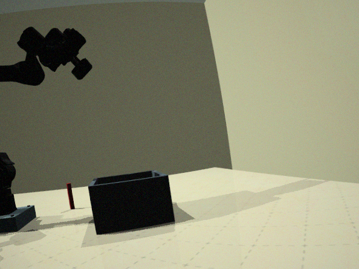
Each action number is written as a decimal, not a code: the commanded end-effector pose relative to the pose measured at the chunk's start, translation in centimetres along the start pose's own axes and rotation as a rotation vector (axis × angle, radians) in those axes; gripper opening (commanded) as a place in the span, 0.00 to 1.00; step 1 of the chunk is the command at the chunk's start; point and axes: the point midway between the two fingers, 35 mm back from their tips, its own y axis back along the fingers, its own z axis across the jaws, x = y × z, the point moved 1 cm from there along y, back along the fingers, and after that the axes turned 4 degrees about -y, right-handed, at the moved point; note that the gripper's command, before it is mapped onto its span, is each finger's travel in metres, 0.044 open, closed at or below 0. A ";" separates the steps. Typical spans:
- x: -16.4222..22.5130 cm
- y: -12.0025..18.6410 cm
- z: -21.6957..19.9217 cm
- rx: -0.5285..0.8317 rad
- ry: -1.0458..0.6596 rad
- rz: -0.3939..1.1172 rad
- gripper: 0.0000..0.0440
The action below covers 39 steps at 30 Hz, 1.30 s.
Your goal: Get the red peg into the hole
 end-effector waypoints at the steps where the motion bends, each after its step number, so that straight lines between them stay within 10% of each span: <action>1: -0.5 -0.6 -1.3 0.031 -0.066 -0.057 1.00; 18: 0.7 -0.7 -12.7 0.449 -0.396 -0.298 1.00; 39: 8.4 6.5 -22.9 1.158 -0.588 -0.356 1.00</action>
